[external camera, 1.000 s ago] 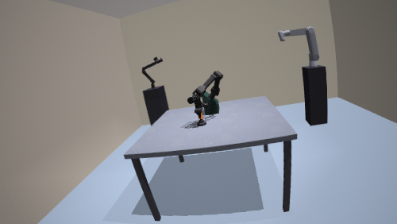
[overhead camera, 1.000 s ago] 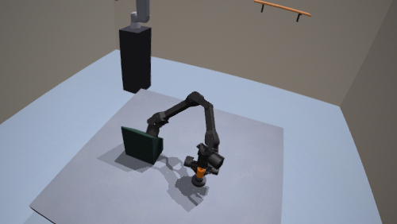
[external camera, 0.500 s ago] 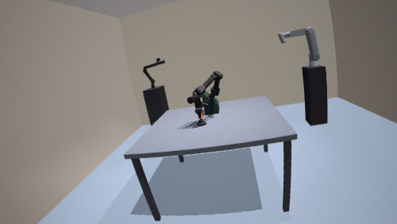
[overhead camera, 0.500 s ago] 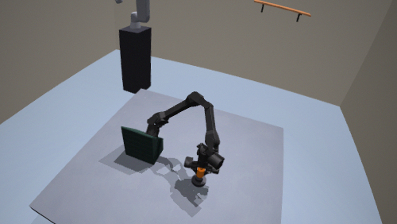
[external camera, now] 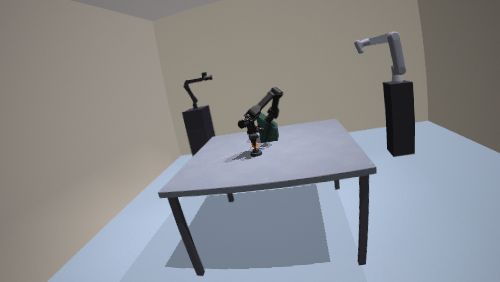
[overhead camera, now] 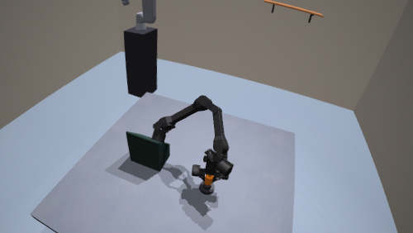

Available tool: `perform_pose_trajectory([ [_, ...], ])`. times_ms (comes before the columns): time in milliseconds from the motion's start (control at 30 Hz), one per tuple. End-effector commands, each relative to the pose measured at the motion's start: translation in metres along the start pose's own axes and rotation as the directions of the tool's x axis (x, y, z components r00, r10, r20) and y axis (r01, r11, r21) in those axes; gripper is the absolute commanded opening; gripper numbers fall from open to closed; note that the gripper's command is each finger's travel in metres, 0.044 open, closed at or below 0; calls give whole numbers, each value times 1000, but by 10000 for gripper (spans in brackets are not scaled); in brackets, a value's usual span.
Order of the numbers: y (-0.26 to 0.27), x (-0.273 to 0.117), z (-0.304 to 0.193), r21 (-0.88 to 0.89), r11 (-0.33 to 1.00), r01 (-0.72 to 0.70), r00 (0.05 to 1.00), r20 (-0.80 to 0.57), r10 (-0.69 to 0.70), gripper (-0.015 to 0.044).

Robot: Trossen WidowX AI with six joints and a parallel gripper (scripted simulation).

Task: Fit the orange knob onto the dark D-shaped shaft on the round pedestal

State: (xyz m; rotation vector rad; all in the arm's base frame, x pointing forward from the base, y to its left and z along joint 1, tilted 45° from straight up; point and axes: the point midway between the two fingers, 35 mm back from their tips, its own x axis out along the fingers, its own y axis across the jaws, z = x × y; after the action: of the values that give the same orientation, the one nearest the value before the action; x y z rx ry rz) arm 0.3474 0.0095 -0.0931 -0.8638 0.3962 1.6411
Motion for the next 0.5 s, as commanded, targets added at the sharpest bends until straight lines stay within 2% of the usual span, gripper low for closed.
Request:
perform_pose_trajectory([
  [0,0,0,1,-4,1000,4,1000,-1,-4,0],
  [467,-1,-2,0,-4,1000,4,1000,-1,-4,0],
])
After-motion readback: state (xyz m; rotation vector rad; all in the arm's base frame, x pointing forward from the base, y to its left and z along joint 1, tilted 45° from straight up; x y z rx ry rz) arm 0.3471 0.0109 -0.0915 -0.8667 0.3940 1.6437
